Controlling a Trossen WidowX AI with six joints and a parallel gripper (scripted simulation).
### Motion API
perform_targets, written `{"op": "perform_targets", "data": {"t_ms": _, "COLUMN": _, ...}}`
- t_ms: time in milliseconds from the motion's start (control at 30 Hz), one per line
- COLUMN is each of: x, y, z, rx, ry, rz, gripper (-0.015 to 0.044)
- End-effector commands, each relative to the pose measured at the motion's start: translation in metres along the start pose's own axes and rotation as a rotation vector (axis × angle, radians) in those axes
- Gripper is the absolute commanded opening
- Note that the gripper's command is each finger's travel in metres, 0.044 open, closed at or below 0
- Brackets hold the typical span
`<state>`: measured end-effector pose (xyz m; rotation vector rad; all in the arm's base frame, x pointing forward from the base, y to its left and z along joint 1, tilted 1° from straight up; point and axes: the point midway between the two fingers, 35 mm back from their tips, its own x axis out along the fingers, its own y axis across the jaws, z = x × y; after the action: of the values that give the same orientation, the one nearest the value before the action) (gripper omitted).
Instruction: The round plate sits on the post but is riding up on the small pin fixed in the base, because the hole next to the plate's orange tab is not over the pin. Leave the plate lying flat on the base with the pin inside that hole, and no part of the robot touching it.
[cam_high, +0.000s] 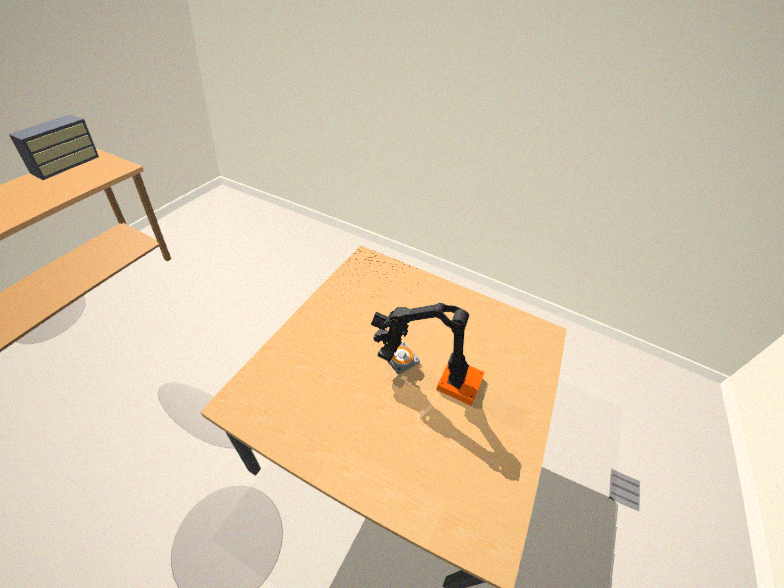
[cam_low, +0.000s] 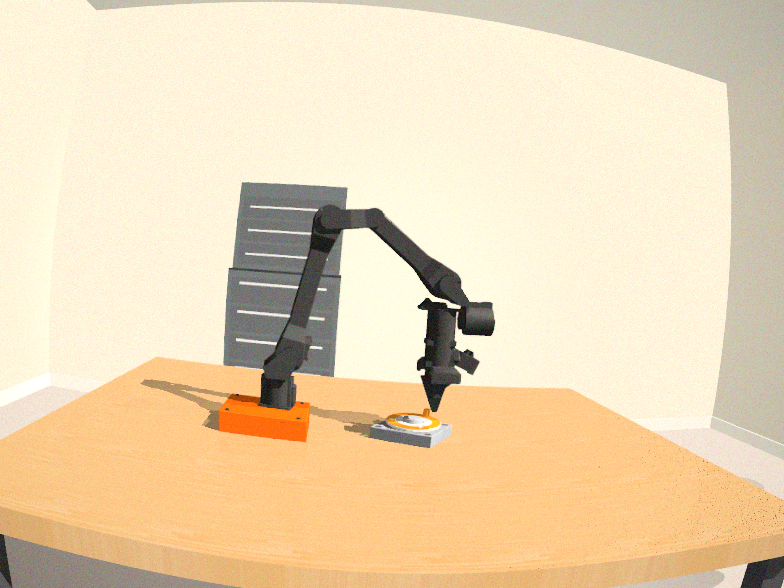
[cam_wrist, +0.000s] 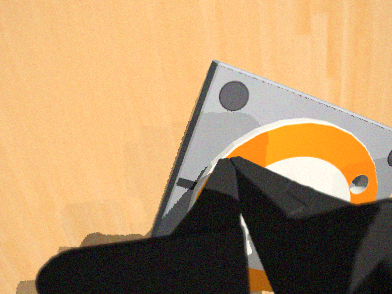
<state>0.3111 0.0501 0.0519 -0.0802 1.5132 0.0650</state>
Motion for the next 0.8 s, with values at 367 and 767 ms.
{"op": "perform_targets", "data": {"t_ms": 367, "x": 0.004, "y": 0.010, "z": -0.012, "rx": 0.001, "ry": 0.018, "rz": 0.005, "gripper": 0.0000}}
{"op": "perform_targets", "data": {"t_ms": 767, "x": -0.043, "y": 0.008, "z": -0.011, "rx": 0.001, "ry": 0.017, "rz": 0.005, "gripper": 0.0000}}
